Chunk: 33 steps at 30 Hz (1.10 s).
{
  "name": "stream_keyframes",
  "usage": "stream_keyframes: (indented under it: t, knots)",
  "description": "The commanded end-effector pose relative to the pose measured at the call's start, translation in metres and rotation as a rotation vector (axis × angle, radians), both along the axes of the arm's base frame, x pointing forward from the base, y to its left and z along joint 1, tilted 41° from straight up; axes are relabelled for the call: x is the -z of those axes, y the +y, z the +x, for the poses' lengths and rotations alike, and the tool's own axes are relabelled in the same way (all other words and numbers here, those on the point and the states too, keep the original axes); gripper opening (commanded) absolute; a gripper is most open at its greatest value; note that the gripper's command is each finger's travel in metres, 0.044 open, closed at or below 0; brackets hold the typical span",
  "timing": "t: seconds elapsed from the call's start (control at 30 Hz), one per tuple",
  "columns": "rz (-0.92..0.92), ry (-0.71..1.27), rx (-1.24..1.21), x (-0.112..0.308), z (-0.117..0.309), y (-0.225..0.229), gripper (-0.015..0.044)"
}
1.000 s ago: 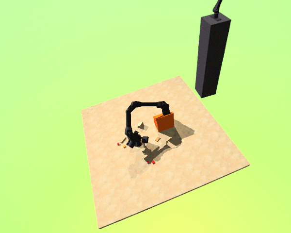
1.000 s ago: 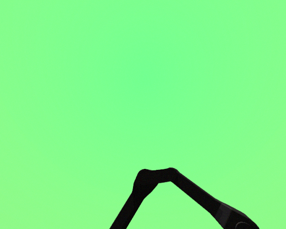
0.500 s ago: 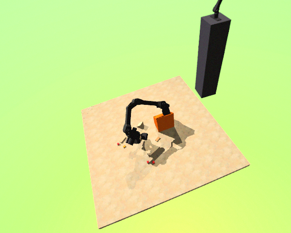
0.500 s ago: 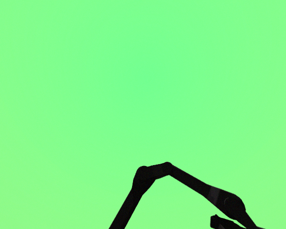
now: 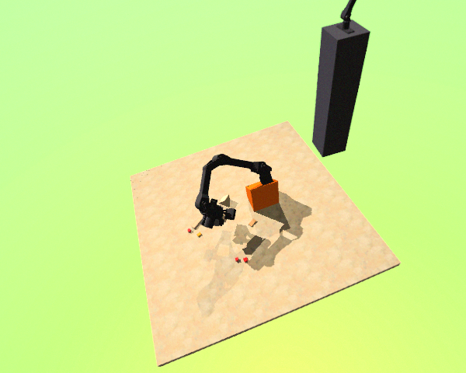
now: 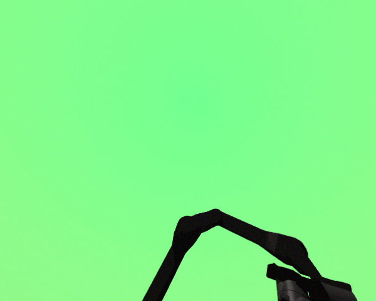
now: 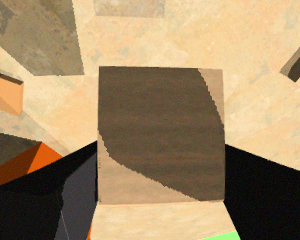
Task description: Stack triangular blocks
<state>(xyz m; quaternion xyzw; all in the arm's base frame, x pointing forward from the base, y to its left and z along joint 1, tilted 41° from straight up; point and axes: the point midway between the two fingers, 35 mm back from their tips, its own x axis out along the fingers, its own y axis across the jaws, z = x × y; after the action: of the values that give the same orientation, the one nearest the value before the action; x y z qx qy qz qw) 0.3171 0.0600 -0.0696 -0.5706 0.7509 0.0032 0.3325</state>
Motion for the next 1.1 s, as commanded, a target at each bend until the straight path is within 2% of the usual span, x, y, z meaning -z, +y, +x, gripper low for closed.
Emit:
stream_keyframes:
  t: [0.0, 0.53, 1.07]
  knots:
    - [0.030, 0.056, -0.020, 0.000, -0.001, -0.001, 0.0000]
    - [0.271, 0.412, -0.205, -0.002, -0.004, -0.008, 0.0000]
    - [0.514, 0.702, -0.490, -0.006, -0.004, -0.012, 0.0000]
